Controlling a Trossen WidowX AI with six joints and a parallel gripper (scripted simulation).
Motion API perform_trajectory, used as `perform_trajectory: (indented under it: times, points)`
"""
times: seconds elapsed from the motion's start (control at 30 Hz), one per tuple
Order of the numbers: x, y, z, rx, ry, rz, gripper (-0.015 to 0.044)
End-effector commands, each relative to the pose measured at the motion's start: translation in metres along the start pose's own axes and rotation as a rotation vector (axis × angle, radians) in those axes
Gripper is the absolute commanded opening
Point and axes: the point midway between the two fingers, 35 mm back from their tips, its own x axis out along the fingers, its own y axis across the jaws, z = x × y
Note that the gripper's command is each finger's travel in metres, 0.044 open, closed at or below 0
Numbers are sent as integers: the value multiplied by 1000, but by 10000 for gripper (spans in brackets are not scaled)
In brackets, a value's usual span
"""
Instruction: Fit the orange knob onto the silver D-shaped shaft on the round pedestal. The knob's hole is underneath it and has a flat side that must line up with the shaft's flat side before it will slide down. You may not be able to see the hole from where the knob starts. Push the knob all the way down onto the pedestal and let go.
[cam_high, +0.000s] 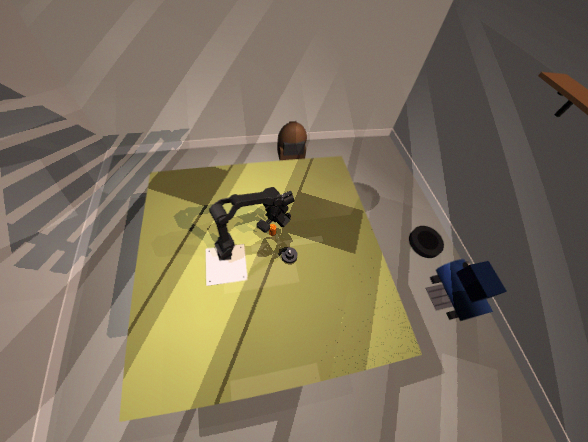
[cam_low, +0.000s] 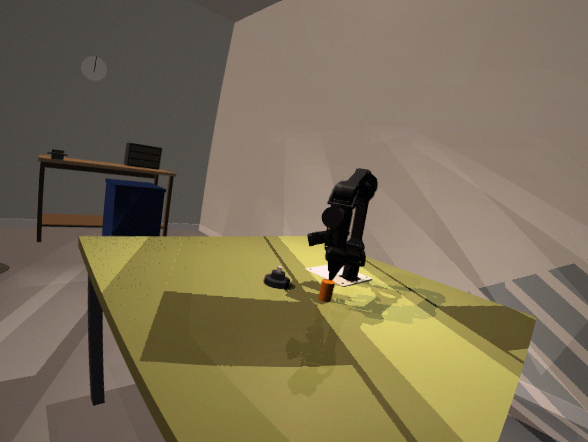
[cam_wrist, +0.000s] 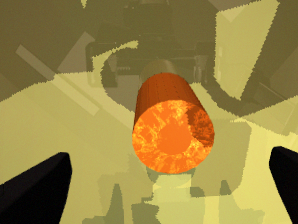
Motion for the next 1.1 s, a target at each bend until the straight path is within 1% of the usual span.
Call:
perform_trajectory:
  times: [0.0,1.07]
  points:
    - [6,0,1,0,-1,-6,440]
    - [58,0,1,0,-1,-6,440]
